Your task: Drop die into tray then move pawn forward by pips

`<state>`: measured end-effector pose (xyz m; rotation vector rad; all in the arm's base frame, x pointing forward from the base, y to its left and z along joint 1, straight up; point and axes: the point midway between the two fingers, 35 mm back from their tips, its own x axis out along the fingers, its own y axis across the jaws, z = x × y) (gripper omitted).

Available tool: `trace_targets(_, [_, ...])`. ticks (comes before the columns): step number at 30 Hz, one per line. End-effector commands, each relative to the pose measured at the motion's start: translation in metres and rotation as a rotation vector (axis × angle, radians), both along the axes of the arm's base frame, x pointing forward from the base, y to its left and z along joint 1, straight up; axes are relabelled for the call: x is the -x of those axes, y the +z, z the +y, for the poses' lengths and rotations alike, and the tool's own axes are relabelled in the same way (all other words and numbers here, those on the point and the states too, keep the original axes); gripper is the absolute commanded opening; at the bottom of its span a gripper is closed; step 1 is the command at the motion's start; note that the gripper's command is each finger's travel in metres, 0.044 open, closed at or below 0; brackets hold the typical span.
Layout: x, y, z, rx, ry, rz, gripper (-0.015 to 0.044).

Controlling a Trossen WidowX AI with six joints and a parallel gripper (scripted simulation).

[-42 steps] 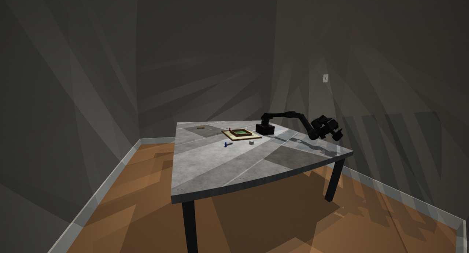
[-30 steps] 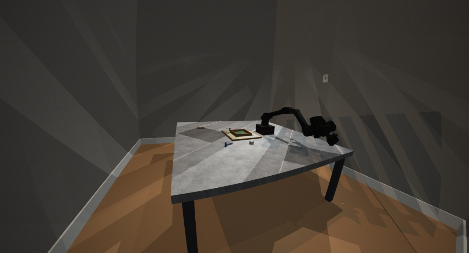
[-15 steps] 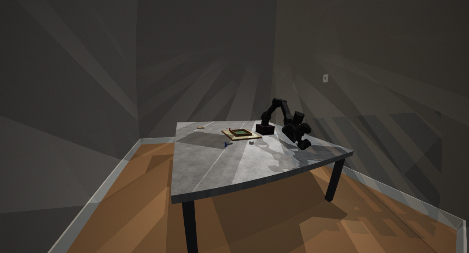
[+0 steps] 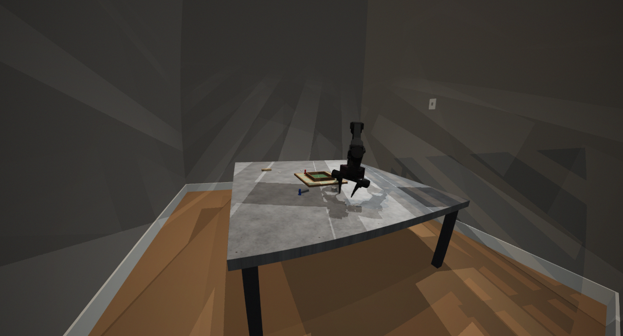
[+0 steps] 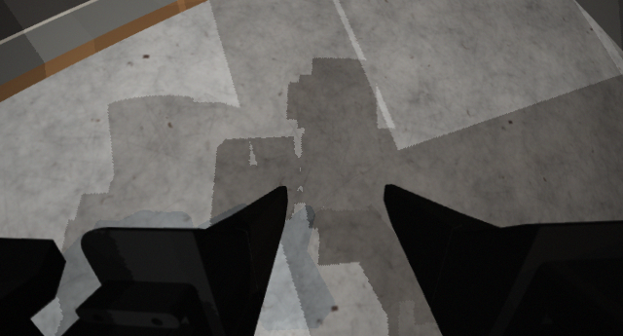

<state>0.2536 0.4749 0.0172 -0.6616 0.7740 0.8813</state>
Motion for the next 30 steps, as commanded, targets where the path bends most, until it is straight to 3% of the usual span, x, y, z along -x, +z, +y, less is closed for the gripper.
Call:
trace_targets(1, [-0.010, -0.006, -0.074, 0.105, -0.213, 0.217, 0.0275])
trace_targets(9, [0.003, -0.001, -0.181, 0.263, -0.586, 0.537, 0.0275])
trace_targets(30, [0.004, -0.015, -0.181, 0.267, -0.598, 0.547, 0.0275])
